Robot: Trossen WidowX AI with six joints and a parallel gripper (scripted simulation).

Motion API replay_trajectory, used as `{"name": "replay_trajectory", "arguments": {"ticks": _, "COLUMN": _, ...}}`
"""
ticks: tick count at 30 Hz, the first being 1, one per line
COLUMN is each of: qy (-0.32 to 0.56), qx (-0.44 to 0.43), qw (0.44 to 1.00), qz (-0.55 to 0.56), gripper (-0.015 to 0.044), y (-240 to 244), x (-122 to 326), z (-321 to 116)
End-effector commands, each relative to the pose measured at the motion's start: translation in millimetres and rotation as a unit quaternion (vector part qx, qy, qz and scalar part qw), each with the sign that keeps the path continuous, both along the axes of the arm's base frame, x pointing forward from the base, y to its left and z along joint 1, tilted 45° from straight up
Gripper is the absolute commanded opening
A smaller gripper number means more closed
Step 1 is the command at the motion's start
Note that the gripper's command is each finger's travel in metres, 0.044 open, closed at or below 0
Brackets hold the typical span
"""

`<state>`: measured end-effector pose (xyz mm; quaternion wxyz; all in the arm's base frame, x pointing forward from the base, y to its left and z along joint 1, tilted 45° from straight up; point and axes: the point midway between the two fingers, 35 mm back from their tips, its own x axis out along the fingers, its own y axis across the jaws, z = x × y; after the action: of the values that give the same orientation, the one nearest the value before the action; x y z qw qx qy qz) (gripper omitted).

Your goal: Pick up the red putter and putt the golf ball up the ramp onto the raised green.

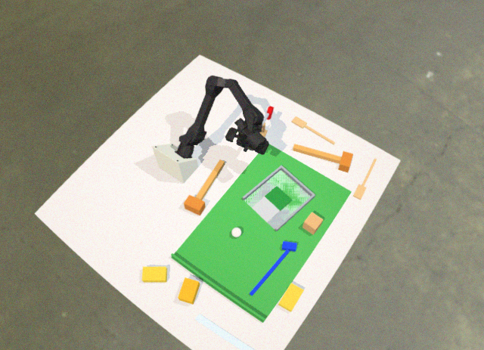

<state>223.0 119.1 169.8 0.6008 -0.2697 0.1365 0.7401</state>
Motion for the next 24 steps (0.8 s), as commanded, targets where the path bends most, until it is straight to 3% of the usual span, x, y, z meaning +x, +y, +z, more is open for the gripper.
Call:
{"name": "replay_trajectory", "arguments": {"ticks": 1, "qy": 0.048, "qx": -0.024, "qw": 0.997, "qz": -0.048, "gripper": 0.0, "y": -17.9, "x": 13.1, "z": -15.7}}
{"name": "replay_trajectory", "arguments": {"ticks": 13, "qy": 0.213, "qx": -0.085, "qw": 0.95, "qz": -0.21, "gripper": 0.0, "y": -86.1, "x": 42.8, "z": -69.2}}
{"name": "replay_trajectory", "arguments": {"ticks": 24, "qy": 0.357, "qx": -0.117, "qw": 0.86, "qz": -0.344, "gripper": 0.0, "y": -151.6, "x": 44.9, "z": -120.6}}
